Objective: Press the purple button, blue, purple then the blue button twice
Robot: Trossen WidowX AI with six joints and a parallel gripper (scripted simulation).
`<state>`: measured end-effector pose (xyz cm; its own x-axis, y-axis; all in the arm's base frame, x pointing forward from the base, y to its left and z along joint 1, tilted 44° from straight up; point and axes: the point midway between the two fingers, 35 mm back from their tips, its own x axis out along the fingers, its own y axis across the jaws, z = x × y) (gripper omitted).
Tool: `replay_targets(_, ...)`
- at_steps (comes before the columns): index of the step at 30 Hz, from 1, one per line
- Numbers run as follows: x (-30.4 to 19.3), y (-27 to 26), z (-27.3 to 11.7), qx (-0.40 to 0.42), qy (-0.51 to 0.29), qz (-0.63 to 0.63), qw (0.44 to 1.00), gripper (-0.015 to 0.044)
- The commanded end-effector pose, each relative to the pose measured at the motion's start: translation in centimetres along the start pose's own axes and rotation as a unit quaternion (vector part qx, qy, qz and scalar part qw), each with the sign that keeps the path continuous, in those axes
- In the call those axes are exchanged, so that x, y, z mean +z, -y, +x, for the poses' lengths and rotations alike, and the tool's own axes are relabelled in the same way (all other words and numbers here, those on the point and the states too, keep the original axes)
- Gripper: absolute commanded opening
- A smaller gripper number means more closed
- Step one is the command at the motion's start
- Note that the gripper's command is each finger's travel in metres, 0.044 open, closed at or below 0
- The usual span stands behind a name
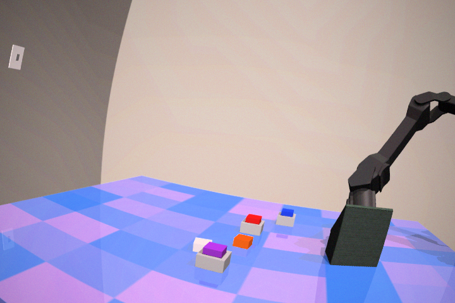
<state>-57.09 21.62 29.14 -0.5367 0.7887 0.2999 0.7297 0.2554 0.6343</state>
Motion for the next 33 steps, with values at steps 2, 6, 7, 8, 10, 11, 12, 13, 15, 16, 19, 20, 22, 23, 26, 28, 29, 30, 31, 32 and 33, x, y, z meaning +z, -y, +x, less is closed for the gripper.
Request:
replay_targets(2, 1.8, -0.3, 1.0, -0.002, 0.017, -0.027, 0.999, 0.0400)
replay_targets(6, 8.1, -1.8, 3.8, -0.014, 0.078, -0.115, 0.990, 0.0400)
replay_targets(7, 9.2, -2.1, 4.2, -0.017, 0.088, -0.130, 0.987, 0.0400)
replay_targets(8, 10.5, -2.4, 4.7, -0.020, 0.101, -0.146, 0.984, 0.0400)
replay_targets(10, 13.4, -3.3, 5.5, -0.029, 0.129, -0.181, 0.975, 0.0400)
replay_targets(11, 14.9, -3.8, 5.9, -0.033, 0.143, -0.198, 0.969, 0.0400)
replay_targets(12, 16.4, -4.3, 6.2, -0.039, 0.158, -0.215, 0.963, 0.0400)
replay_targets(13, 17.8, -4.9, 6.5, -0.044, 0.172, -0.231, 0.957, 0.0400)
replay_targets(15, 20.7, -6.0, 6.9, -0.055, 0.200, -0.260, 0.943, 0.0400)
replay_targets(16, 22.1, -6.5, 7.0, -0.061, 0.213, -0.274, 0.936, 0.0400)
replay_targets(19, 26.2, -8.3, 7.1, -0.080, 0.253, -0.312, 0.912, 0.0400)
replay_targets(20, 27.6, -8.9, 7.1, -0.087, 0.267, -0.324, 0.904, 0.0400)
replay_targets(22, 30.3, -10.2, 6.9, -0.102, 0.293, -0.346, 0.885, 0.0400)
replay_targets(23, 31.6, -10.9, 6.7, -0.110, 0.306, -0.356, 0.876, 0.0400)
replay_targets(26, 35.6, -12.9, 6.0, -0.135, 0.345, -0.384, 0.846, 0.0400)
replay_targets(28, 38.2, -14.4, 5.3, -0.153, 0.371, -0.400, 0.824, 0.0400)
replay_targets(29, 39.4, -15.1, 4.8, -0.163, 0.384, -0.407, 0.813, 0.0400)
replay_targets(30, 40.7, -15.8, 4.4, -0.172, 0.396, -0.414, 0.801, 0.0400)
replay_targets(31, 41.9, -16.6, 3.8, -0.182, 0.409, -0.420, 0.790, 0.0400)
replay_targets(32, 43.1, -17.3, 3.3, -0.193, 0.421, -0.426, 0.778, 0.0400)
replay_targets(33, 44.3, -18.0, 2.7, -0.203, 0.433, -0.430, 0.766, 0.0400)
